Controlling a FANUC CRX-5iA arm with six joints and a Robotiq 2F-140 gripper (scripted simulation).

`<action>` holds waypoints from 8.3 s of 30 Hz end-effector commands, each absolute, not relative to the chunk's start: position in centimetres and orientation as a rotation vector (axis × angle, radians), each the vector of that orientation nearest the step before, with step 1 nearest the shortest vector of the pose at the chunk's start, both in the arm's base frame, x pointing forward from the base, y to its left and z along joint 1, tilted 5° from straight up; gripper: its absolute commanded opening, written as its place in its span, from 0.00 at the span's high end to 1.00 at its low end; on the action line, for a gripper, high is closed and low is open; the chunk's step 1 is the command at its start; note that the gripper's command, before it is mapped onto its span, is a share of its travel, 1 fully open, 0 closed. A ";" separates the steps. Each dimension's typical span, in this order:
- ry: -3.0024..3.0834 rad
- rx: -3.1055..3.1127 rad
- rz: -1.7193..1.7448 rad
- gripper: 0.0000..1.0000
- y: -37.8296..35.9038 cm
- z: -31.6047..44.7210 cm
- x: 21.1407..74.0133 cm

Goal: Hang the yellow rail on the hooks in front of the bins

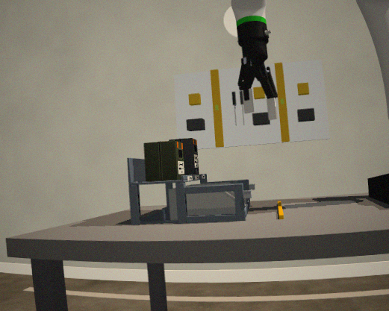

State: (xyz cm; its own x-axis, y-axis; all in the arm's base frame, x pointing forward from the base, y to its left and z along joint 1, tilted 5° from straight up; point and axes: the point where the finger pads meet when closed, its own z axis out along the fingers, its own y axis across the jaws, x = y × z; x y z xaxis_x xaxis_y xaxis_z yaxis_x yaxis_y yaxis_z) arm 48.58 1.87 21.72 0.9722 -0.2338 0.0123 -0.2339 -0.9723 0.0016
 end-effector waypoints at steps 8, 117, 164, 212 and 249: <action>-0.621 3.072 0.037 0.00 3.1 18.0 47.7; -1.955 2.427 0.118 0.70 7.5 5.1 44.4; -1.955 2.427 0.118 0.70 7.2 1.1 44.6; -1.955 2.427 0.118 0.70 6.9 -2.9 44.8; -1.955 2.427 0.118 1.00 6.9 -2.9 44.8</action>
State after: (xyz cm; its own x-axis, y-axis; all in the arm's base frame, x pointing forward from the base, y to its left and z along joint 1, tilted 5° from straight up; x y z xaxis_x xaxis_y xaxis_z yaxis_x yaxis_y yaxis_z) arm 44.78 6.91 -2.94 0.2113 -0.9747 0.0730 -0.9764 -0.2138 -0.0293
